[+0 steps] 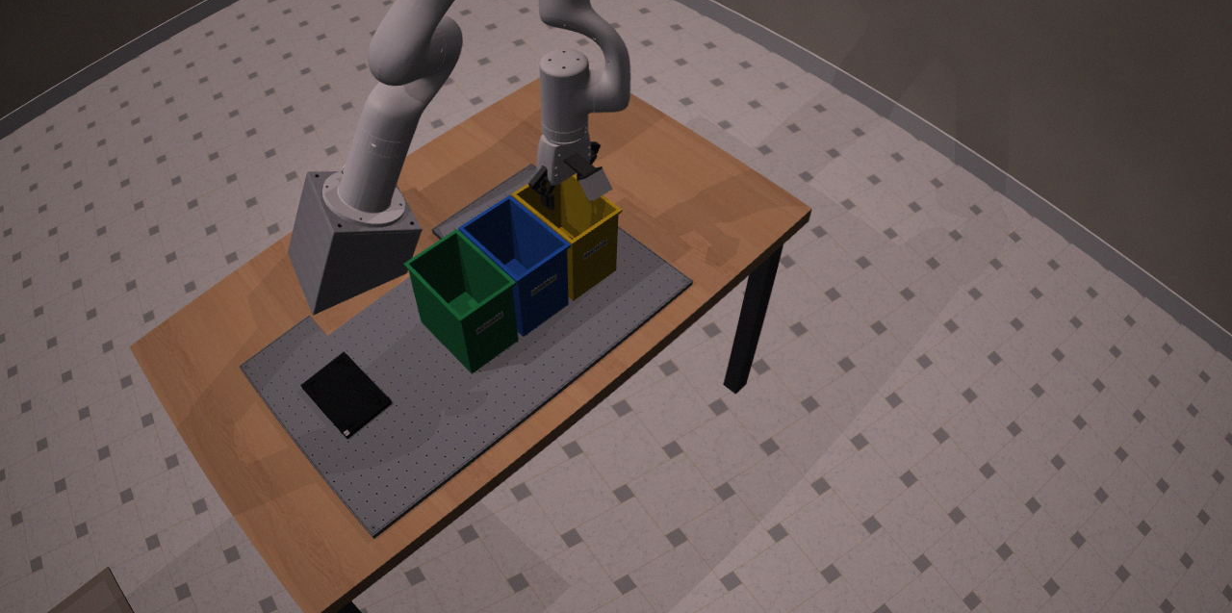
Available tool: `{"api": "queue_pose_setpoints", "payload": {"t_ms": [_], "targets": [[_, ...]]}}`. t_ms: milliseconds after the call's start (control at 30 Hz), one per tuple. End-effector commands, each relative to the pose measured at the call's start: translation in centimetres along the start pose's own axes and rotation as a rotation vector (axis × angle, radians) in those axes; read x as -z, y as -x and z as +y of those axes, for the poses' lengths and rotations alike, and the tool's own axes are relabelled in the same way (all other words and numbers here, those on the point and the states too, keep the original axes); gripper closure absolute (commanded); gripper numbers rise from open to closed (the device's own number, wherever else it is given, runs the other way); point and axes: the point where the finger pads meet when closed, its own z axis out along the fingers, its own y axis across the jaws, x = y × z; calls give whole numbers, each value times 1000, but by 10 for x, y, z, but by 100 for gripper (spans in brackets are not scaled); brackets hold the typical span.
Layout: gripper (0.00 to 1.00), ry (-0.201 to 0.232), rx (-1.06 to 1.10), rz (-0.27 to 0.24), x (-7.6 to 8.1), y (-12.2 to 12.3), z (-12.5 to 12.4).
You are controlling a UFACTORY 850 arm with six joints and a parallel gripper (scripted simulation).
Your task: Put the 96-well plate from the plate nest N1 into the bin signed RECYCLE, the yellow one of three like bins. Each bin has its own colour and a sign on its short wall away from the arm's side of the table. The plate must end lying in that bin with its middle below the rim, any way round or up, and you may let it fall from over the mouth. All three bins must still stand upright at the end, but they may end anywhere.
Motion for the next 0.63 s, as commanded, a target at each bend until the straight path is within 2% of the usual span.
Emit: {"api": "queue_pose_setpoints", "payload": {"t_ms": [0, 200, 600], "targets": [[0, -1, 0, 1, 0, -1, 0], [0, -1, 0, 1, 11, -1, 0], [0, -1, 0, 1, 11, -1, 0]]}}
